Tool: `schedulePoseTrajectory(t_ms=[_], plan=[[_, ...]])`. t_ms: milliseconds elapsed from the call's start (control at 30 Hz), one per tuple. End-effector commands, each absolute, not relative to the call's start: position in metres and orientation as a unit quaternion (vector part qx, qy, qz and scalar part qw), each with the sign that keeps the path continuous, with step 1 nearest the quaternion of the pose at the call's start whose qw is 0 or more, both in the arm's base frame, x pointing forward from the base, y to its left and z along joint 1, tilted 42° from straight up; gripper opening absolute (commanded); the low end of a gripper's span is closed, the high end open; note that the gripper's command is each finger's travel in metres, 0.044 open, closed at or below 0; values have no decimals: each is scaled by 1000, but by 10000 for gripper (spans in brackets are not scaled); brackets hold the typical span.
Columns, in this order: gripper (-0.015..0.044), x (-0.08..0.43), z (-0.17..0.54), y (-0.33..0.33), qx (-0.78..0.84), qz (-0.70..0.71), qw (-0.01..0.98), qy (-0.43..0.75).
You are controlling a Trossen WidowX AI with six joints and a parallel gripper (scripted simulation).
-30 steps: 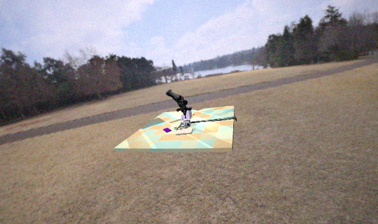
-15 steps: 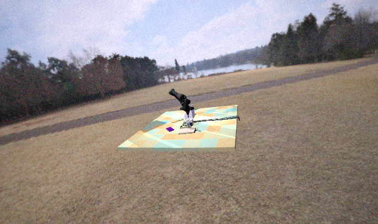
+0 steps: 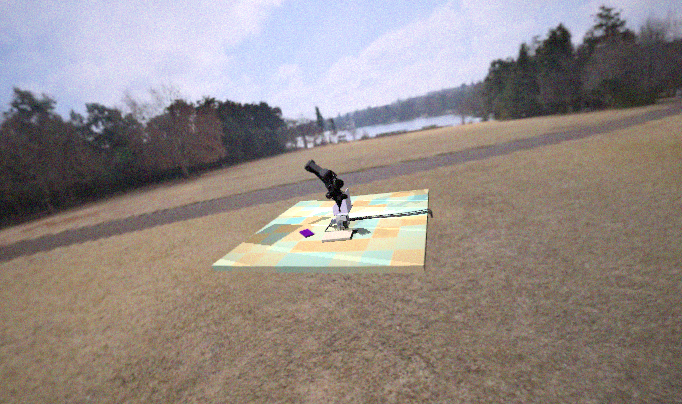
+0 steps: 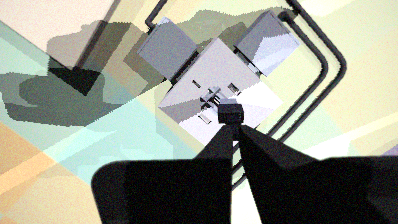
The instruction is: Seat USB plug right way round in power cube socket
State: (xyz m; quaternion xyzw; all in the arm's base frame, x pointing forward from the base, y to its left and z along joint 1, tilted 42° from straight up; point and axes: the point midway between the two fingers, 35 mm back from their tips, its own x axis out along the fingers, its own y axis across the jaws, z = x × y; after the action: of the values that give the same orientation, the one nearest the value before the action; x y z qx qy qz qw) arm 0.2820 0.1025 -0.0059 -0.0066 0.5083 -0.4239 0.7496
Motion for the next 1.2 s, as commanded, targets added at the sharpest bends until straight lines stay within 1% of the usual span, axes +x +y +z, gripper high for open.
schedulePoseTrajectory(t_ms=[0, 433, 867, 1167], plan=[[0, 282, -6, 102, 34, -451, 749, 484], [0, 282, -6, 102, 161, -527, 732, 401], [0, 282, -6, 102, 281, -587, 695, 307], [0, 282, -6, 102, 287, -589, 692, 302]])
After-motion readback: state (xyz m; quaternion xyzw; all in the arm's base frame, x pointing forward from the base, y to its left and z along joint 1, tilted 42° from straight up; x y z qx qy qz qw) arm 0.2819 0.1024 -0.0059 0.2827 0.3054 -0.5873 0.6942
